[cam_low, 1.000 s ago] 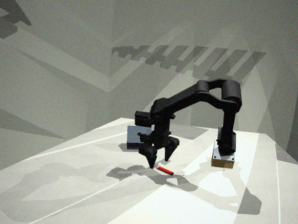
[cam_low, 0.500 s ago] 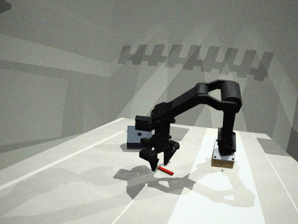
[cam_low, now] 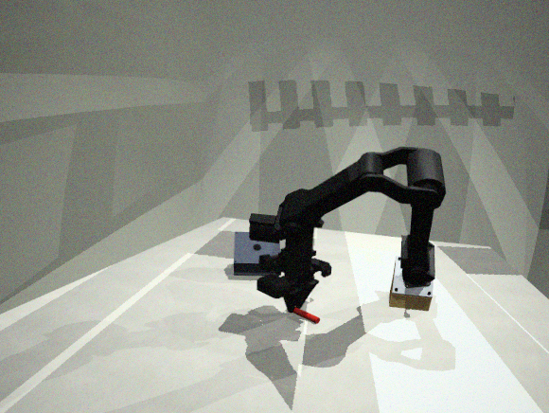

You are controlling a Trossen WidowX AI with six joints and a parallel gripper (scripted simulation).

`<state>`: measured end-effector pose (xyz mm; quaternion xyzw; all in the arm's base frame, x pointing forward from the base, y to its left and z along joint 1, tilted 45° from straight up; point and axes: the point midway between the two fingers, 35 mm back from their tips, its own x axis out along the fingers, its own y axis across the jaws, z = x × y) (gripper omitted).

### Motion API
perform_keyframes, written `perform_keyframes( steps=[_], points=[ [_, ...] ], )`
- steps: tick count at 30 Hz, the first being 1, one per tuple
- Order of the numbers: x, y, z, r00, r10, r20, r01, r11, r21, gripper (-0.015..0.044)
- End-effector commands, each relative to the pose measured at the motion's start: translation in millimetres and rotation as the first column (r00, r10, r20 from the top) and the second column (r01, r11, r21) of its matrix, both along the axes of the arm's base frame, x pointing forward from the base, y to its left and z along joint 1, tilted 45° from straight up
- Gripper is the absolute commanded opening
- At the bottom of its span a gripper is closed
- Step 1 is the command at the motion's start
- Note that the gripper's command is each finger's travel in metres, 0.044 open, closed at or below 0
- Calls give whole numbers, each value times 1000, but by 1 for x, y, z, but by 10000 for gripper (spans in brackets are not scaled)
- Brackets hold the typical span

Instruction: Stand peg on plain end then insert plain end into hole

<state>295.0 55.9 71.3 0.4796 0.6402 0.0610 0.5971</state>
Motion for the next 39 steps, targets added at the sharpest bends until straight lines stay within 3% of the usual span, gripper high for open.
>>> perform_keyframes(
  steps=[1,9,39],
  points=[
    [0,0,0,1000,-3,-2,3,1000,4,103],
    [0,0,0,1000,-3,-2,3,1000,4,50],
    [-10,-5,12,984,-134,121,147,983,-108,49]
  ],
)
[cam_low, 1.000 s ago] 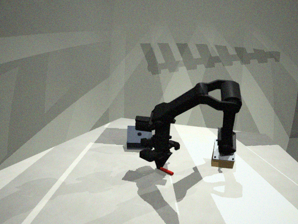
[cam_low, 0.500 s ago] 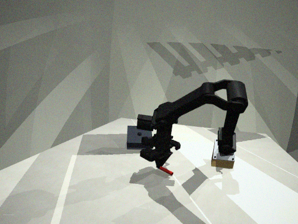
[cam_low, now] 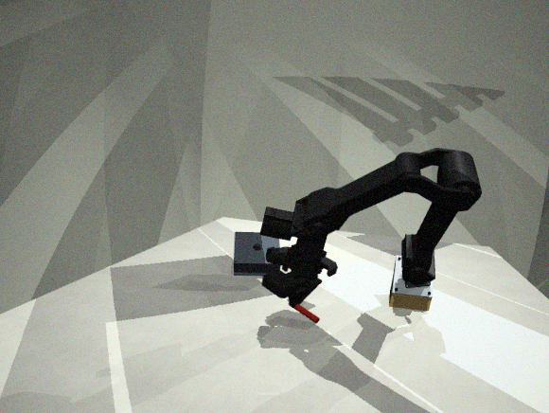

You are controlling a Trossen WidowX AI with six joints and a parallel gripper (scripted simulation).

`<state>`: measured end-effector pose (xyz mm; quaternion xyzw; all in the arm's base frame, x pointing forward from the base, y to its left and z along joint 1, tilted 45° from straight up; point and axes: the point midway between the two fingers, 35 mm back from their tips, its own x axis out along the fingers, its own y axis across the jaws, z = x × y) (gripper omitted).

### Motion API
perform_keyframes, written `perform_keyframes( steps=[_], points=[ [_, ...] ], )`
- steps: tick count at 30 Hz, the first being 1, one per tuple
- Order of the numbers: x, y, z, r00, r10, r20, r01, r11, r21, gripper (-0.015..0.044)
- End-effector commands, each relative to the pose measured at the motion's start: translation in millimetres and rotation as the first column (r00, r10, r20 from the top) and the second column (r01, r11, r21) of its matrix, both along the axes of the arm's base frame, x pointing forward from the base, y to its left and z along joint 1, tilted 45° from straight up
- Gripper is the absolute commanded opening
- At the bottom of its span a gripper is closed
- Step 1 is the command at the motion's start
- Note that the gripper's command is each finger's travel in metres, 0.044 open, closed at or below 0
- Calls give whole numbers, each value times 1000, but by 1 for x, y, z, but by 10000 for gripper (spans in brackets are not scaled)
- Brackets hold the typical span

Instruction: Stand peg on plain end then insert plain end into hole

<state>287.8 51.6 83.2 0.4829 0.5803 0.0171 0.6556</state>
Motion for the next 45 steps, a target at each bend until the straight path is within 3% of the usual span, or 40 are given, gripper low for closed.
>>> perform_keyframes(
  steps=[1,45],
  points=[
    [-3,-1,1,1000,-26,14,26,999,-19,49],
    [-25,-2,21,939,-245,240,293,937,-188,49]
  ],
)
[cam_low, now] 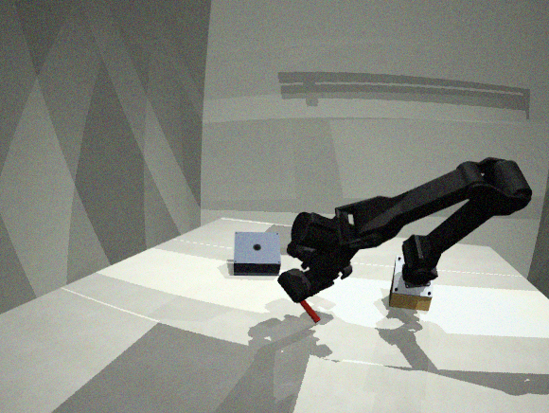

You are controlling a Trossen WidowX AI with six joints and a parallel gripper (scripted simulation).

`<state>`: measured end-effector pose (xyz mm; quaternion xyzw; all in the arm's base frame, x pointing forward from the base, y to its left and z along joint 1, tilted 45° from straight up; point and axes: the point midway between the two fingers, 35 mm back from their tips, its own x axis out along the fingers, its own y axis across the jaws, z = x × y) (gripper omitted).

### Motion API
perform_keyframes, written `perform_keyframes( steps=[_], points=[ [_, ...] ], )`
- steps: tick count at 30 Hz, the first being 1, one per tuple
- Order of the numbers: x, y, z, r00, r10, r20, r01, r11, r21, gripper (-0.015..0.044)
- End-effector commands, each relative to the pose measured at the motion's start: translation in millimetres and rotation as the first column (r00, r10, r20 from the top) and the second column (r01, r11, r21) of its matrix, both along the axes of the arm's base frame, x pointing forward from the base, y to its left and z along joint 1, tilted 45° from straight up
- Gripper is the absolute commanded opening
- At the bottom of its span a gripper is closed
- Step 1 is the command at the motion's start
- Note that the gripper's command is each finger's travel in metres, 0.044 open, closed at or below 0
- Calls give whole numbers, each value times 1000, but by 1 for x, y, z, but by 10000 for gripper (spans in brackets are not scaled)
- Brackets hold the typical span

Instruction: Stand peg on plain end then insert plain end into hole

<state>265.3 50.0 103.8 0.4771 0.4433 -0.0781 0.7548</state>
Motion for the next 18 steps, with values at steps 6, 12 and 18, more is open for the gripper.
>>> perform_keyframes(
  steps=[6,12,18],
  points=[
    [-6,0,2,998,-55,41,57,998,-40,49],
    [-9,1,5,994,-88,70,92,994,-65,49],
    [-13,2,7,988,-119,100,128,988,-90,49]
  ],
)
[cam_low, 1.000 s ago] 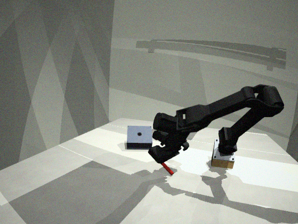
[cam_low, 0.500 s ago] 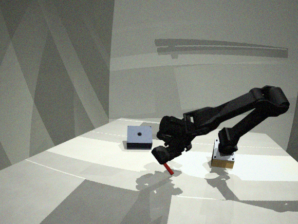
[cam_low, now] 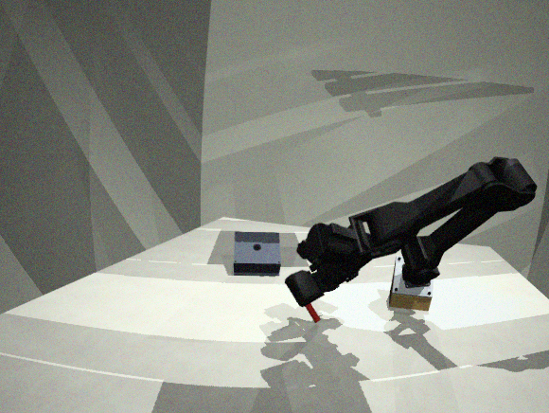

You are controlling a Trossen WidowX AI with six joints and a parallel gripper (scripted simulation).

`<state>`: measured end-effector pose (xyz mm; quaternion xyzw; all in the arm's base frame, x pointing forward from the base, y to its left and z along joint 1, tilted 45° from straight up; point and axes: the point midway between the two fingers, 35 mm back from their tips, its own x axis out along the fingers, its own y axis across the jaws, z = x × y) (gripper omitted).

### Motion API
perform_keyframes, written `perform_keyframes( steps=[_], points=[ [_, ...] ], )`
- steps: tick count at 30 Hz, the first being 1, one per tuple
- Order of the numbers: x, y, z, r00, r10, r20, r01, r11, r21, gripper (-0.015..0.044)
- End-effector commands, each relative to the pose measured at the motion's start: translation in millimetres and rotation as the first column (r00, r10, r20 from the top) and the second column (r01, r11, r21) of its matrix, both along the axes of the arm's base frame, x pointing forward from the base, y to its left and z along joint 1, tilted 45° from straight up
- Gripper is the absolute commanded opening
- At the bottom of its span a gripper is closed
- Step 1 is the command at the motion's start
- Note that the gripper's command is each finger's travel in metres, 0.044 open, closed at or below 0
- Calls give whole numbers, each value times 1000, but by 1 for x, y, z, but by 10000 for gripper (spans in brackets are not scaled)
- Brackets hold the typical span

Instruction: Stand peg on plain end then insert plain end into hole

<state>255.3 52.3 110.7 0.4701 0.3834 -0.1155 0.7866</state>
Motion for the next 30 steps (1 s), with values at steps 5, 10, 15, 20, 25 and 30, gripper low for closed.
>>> perform_keyframes(
  steps=[5,10,15,20,25,30],
  points=[
    [-5,1,1,998,-50,37,51,998,-34,49],
    [-8,2,3,995,-77,61,81,995,-56,49],
    [-11,3,4,991,-104,86,110,991,-76,49],
    [-14,4,6,985,-130,111,141,985,-96,49],
    [-17,5,7,978,-155,137,171,979,-115,49],
    [-20,7,8,970,-180,162,202,970,-133,49]
  ],
)
